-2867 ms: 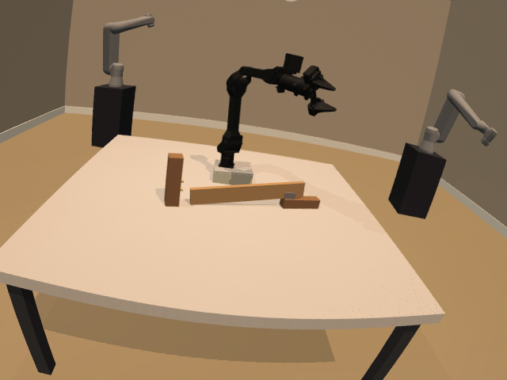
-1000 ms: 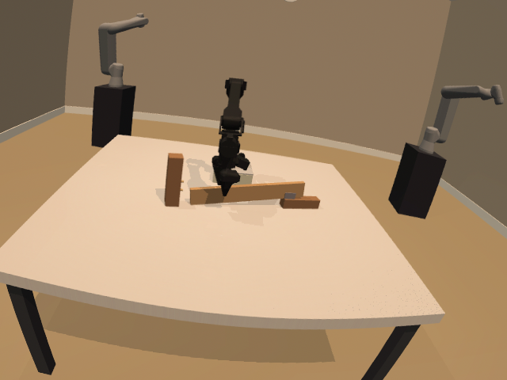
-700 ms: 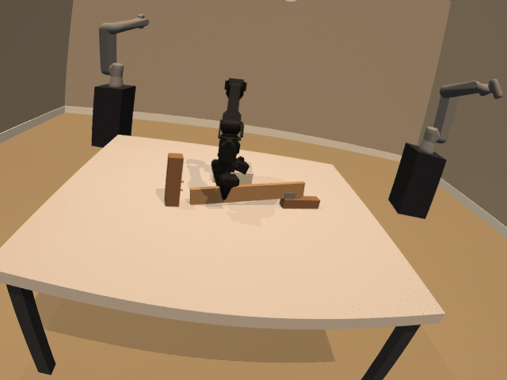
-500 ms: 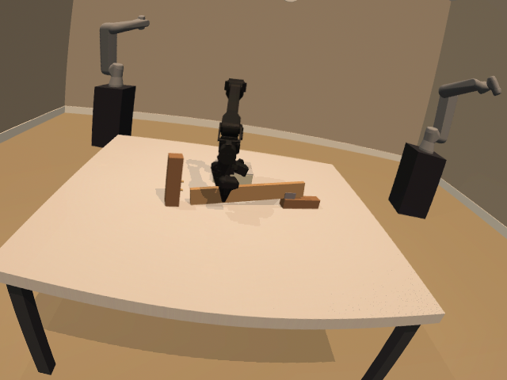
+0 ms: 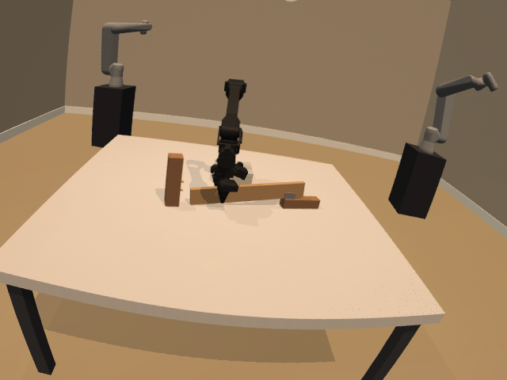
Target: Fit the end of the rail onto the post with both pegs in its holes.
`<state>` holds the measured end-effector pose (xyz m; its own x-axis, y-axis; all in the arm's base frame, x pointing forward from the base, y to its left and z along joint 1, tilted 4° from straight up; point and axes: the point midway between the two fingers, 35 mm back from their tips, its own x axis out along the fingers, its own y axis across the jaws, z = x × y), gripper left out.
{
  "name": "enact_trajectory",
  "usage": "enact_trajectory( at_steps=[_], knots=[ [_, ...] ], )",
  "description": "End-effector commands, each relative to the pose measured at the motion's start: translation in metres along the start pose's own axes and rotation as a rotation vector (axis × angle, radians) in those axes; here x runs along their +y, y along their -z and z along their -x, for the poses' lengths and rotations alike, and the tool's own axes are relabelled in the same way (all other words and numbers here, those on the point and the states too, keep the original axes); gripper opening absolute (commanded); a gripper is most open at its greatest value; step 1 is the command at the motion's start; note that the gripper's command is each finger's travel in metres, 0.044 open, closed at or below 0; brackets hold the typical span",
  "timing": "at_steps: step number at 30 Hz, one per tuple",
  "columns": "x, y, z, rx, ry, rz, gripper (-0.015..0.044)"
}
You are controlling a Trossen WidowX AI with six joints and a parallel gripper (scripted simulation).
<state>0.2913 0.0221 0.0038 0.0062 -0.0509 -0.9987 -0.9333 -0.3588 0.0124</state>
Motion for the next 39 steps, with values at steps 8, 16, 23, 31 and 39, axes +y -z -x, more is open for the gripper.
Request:
enact_trajectory(
  at_steps=[8,16,23,31,39],
  knots=[
    [0.0011,0.0005,-0.001,0.004,-0.003,0.005,0.0059],
    [0.0011,0.0005,-0.001,0.004,-0.003,0.005,0.0],
    [0.0011,0.0005,-0.001,0.004,-0.003,0.005,0.0],
    [0.001,-0.0004,0.0021,0.004,-0.003,0.005,0.0],
    [0.0005,-0.0004,0.0065,0.004,-0.003,0.005,0.0]
  ],
)
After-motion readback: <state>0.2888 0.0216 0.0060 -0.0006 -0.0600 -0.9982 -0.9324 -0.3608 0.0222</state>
